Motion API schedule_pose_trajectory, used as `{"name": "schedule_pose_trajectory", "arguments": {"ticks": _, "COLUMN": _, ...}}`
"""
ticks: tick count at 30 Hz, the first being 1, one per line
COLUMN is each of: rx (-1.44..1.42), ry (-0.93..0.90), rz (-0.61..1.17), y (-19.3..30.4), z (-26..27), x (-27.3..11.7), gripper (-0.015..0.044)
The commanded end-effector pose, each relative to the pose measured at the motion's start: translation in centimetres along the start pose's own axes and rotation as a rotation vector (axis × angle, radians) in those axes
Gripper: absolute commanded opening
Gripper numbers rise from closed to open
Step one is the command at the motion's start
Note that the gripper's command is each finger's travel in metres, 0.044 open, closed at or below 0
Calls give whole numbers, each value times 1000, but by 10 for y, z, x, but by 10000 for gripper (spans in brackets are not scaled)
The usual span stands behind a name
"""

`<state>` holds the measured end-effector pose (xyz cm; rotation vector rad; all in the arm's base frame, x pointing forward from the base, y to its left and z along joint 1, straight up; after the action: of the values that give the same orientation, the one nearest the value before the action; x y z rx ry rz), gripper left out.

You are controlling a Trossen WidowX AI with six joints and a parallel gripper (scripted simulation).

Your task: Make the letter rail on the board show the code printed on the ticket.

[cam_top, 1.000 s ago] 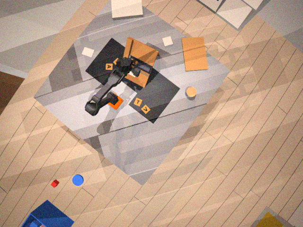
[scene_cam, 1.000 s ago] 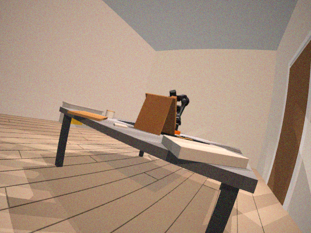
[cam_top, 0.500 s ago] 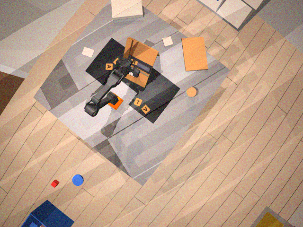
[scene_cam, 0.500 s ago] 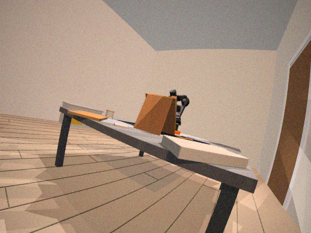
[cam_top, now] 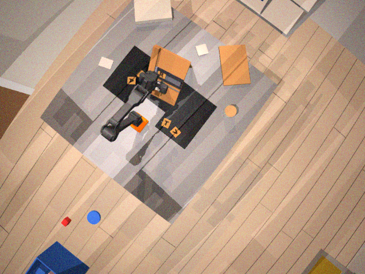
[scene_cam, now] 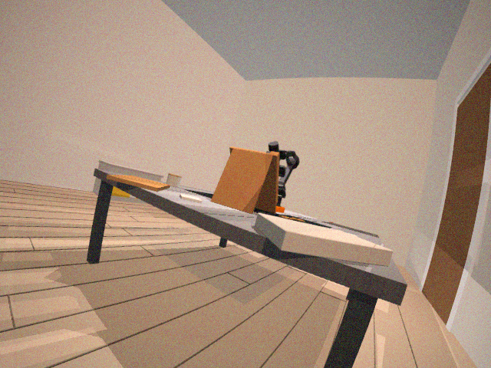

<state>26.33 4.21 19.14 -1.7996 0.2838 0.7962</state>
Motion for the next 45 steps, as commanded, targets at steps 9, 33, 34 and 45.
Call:
{"name": "schedule_pose_trajectory", "arguments": {"ticks": 9, "rx": -6, "ry": -1, "rz": -6, "y": -2, "z": 0, "x": -6, "gripper": 295}}
{"name": "schedule_pose_trajectory", "arguments": {"ticks": 33, "rx": -1, "ry": 0, "rz": -1, "y": -2, "z": 0, "x": -8, "gripper": 0}}
{"name": "schedule_pose_trajectory", "arguments": {"ticks": 34, "rx": -1, "ry": 0, "rz": -1, "y": -2, "z": 0, "x": -8, "gripper": 0}}
{"name": "schedule_pose_trajectory", "arguments": {"ticks": 45, "rx": -1, "ry": -17, "rz": 104, "y": -9, "z": -7, "x": -4, "gripper": 0}}
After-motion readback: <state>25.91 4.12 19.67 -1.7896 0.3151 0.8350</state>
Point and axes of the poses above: the point midway between the two fingers, 35 mm back from their tips, its own x axis out along the fingers, its own z axis across the jaws, y = z × x, the point moved 3 cm from there along -x, back along the fingers, and after that the axes turned 13 degrees about -x, right-handed, at the moved point
